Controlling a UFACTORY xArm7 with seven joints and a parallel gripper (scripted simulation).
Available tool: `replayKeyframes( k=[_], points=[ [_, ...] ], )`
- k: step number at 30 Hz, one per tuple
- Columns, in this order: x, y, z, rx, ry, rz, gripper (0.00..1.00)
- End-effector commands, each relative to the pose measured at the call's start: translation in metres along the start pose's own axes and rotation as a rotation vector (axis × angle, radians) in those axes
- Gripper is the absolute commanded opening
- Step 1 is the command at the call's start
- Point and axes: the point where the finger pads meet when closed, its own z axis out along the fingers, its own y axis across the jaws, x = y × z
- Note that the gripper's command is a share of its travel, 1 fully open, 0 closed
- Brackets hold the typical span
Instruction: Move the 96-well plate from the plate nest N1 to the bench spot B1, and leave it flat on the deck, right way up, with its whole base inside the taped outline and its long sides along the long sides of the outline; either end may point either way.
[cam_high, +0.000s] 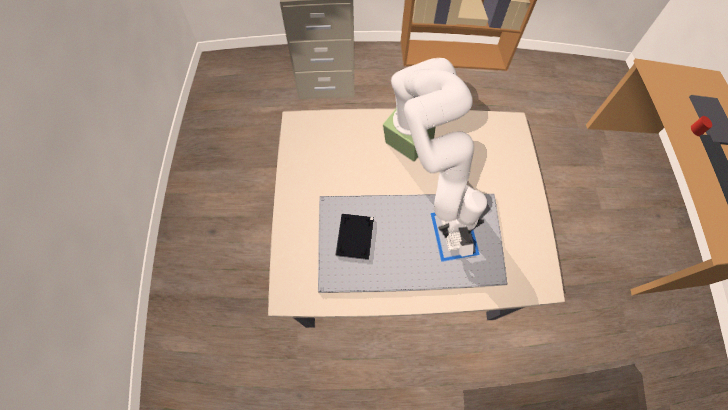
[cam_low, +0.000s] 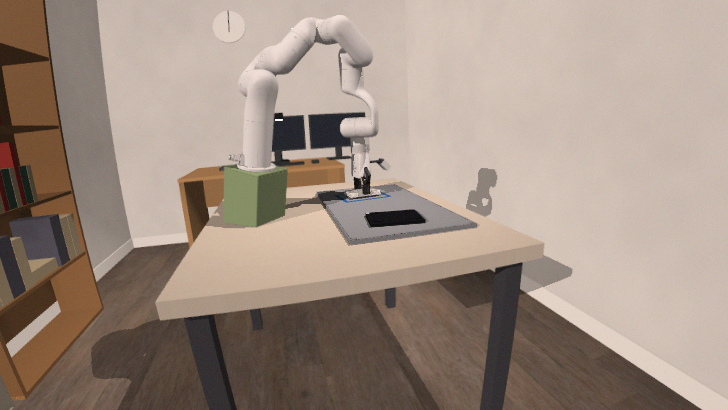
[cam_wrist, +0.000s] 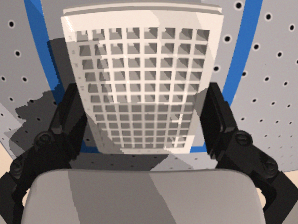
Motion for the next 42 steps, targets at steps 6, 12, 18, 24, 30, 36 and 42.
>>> replayKeyframes(
  k=[6, 12, 18, 24, 30, 36, 42],
  points=[
    [0.0014, -0.0007, 0.0003, 0.001, 0.003, 0.000, 0.00],
    [0.0014, -0.0007, 0.0011, 0.001, 0.003, 0.000, 0.00],
    [0.0014, -0.0007, 0.0021, 0.001, 0.003, 0.000, 0.00],
    [0.0014, -0.0007, 0.0028, 0.001, 0.003, 0.000, 0.00],
    [0.0014, -0.0007, 0.0038, 0.001, 0.003, 0.000, 0.00],
    [0.0014, -0.0007, 0.0048, 0.001, 0.003, 0.000, 0.00],
    [0.0014, -0.0007, 0.0055, 0.001, 0.003, 0.000, 0.00]
  ],
)
